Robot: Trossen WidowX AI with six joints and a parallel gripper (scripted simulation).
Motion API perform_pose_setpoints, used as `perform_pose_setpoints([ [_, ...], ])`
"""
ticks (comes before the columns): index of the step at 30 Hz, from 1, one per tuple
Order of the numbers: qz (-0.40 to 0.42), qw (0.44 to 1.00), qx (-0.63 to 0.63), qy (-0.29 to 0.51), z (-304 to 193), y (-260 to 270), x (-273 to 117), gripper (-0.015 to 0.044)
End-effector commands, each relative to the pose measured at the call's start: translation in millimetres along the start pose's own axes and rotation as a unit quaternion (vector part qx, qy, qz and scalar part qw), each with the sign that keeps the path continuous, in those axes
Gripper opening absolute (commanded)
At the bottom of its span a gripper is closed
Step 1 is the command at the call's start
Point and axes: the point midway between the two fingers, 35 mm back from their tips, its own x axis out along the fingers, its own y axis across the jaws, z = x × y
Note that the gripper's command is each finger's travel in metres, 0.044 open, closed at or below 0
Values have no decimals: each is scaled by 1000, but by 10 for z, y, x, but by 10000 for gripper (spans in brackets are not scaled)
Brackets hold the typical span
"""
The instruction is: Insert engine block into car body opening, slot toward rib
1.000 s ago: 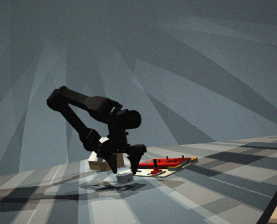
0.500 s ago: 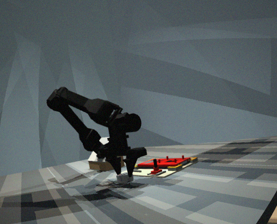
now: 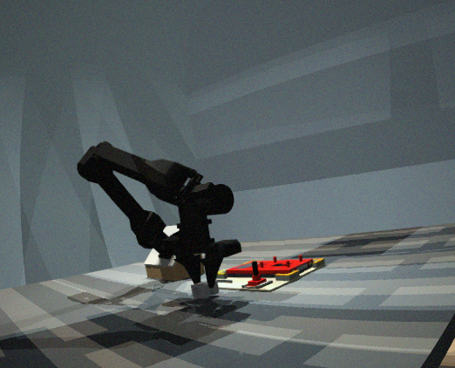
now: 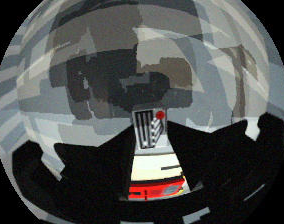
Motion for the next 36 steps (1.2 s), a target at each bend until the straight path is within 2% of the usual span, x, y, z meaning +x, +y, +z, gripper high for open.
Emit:
perform_pose_setpoints([
  [1,8,1000,3,2,-3,62,-129,0],
  [36,7,1000,3,1,-86,33,-1181,0],
])
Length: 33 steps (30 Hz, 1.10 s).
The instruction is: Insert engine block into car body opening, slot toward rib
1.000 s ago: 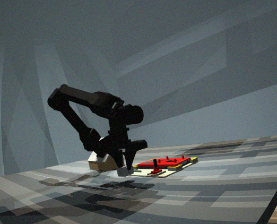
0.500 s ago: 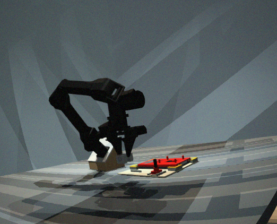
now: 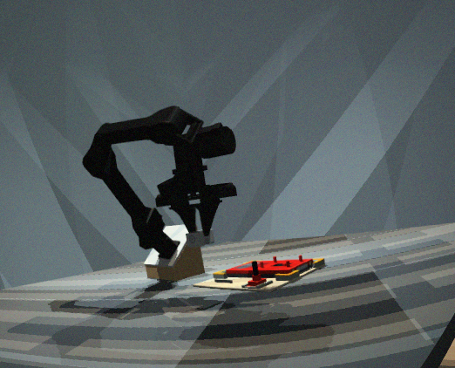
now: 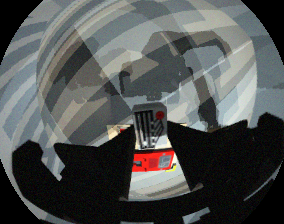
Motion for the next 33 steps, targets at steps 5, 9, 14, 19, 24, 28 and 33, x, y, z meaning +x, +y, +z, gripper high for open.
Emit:
perform_pose_setpoints([
  [5,3,999,-33,2,-87,70,-37,0],
  [9,4,997,-76,3,-193,138,-4,0],
  [14,5,992,-127,3,-327,216,38,0],
  [19,5,984,-178,4,-464,288,82,0],
  [24,6,974,-228,4,-604,352,128,0],
  [28,7,964,-267,5,-718,398,166,0],
  [33,8,949,-315,5,-864,451,214,0],
])
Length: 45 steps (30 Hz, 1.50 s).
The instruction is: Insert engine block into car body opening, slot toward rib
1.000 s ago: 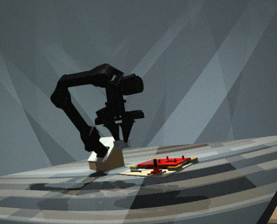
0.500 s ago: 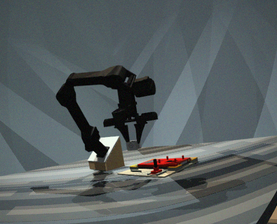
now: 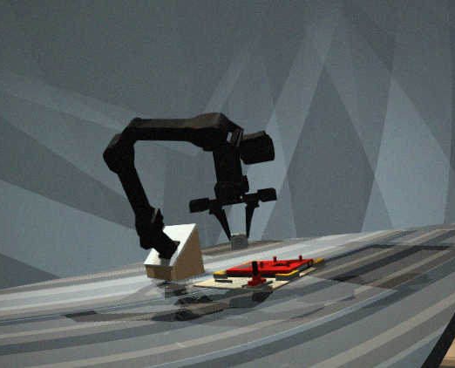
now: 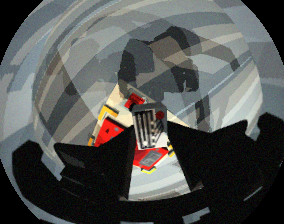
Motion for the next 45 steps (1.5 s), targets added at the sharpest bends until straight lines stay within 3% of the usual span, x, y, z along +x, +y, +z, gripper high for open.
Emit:
perform_pose_setpoints([
  [1,5,999,-34,0,-62,101,11,0],
  [19,6,976,-220,-1,-430,513,213,0],
  [43,2,901,-433,-3,-974,893,500,0],
  [45,2,899,-438,-3,-968,893,497,53],
])
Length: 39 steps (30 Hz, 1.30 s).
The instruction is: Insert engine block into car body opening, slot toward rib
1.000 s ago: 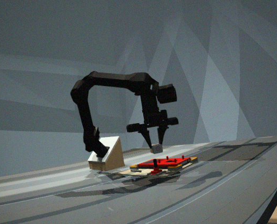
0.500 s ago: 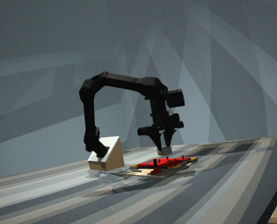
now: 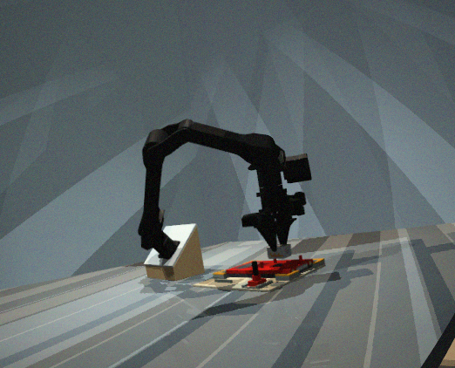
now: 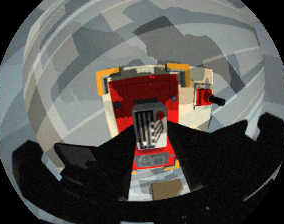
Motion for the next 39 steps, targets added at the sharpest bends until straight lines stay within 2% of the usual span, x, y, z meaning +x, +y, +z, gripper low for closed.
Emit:
perform_pose_setpoints([
  [1,2,1000,-12,-2,8,17,-10,79],
  [4,2,1000,-12,-2,7,18,-9,157],
  [39,2,1000,-2,-2,12,28,-16,159],
])
